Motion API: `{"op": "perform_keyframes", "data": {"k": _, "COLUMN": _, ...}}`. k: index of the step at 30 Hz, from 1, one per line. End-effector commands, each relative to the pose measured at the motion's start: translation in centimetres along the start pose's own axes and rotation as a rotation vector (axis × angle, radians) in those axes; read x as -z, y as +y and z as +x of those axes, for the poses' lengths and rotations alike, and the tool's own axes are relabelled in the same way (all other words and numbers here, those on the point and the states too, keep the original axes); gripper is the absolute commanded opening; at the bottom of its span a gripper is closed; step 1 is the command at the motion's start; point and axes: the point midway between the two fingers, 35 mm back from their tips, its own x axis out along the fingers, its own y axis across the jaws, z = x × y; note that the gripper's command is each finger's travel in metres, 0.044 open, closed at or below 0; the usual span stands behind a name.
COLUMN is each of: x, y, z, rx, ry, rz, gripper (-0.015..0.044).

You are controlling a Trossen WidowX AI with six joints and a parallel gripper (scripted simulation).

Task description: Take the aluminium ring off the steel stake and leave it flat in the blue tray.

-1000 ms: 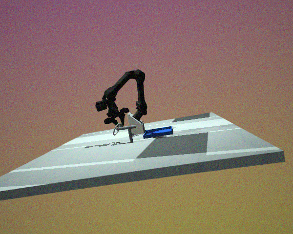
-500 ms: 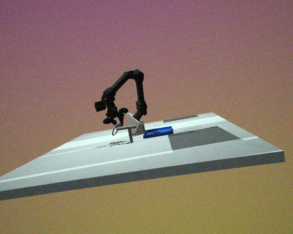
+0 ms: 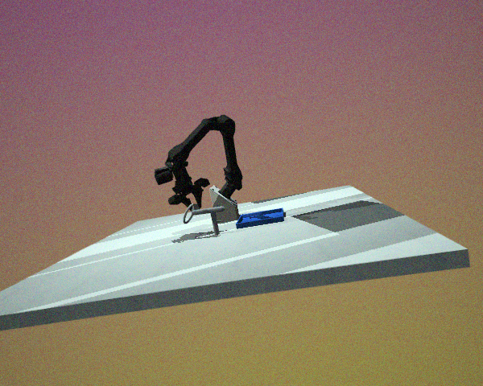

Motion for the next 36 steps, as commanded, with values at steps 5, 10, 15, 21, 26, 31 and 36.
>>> {"op": "perform_keyframes", "data": {"k": 5, "x": -0.2, "y": -0.6, "z": -0.3, "rx": 0.002, "ry": -0.004, "rz": -0.004, "gripper": 0.0000}}
{"op": "perform_keyframes", "data": {"k": 10, "x": -0.2, "y": -0.7, "z": -0.4, "rx": 0.002, "ry": -0.004, "rz": -0.004, "gripper": 0.0000}}
{"op": "perform_keyframes", "data": {"k": 15, "x": -0.2, "y": -1.0, "z": -0.5, "rx": 0.002, "ry": -0.004, "rz": -0.004, "gripper": 0.0000}}
{"op": "perform_keyframes", "data": {"k": 21, "x": -0.4, "y": -0.8, "z": -1.1, "rx": 0.003, "ry": -0.004, "rz": -0.004, "gripper": 0.0000}}
{"op": "perform_keyframes", "data": {"k": 26, "x": -0.7, "y": -0.5, "z": -1.8, "rx": 0.004, "ry": -0.004, "rz": -0.004, "gripper": 0.0000}}
{"op": "perform_keyframes", "data": {"k": 31, "x": -0.9, "y": -0.3, "z": -2.5, "rx": 0.004, "ry": -0.004, "rz": -0.004, "gripper": 0.0000}}
{"op": "perform_keyframes", "data": {"k": 36, "x": -1.0, "y": 0.0, "z": -3.2, "rx": 0.005, "ry": -0.004, "rz": -0.004, "gripper": 0.0000}}
